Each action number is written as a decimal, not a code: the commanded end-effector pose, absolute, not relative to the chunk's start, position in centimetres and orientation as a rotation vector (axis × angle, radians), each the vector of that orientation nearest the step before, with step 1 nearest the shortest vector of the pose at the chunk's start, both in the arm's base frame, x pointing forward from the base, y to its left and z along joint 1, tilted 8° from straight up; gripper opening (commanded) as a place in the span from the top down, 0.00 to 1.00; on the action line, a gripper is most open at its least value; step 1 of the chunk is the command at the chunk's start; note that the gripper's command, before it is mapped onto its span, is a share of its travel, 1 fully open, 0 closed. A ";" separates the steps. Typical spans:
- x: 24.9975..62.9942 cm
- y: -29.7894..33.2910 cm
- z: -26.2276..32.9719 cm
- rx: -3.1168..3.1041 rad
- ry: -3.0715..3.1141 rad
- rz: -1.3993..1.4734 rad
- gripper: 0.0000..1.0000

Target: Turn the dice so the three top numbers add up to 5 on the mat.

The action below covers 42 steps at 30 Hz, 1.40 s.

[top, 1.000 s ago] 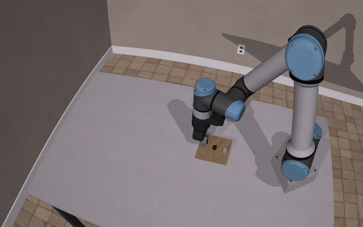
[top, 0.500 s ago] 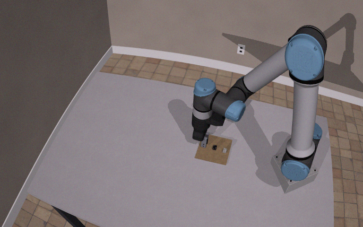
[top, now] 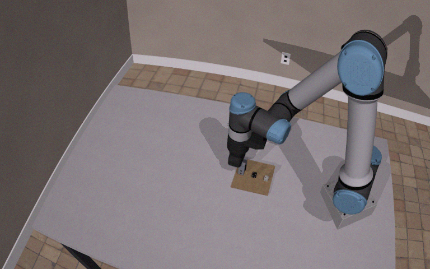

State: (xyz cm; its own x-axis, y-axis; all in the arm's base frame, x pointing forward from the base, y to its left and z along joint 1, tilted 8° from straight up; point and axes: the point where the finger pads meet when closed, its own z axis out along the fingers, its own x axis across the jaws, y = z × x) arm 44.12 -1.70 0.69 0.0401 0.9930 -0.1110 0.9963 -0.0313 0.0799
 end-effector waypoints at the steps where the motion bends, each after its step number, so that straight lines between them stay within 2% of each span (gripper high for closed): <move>1: 44.2 -1.7 0.7 2.163 2.087 -0.036 0.66; 42: 44.2 -1.7 0.3 2.163 2.087 -0.036 0.66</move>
State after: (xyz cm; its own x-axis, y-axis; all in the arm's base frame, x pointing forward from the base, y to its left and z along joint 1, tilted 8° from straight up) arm 44.15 -1.74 0.30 0.0401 0.9930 -0.1110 0.9963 -0.0313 0.0799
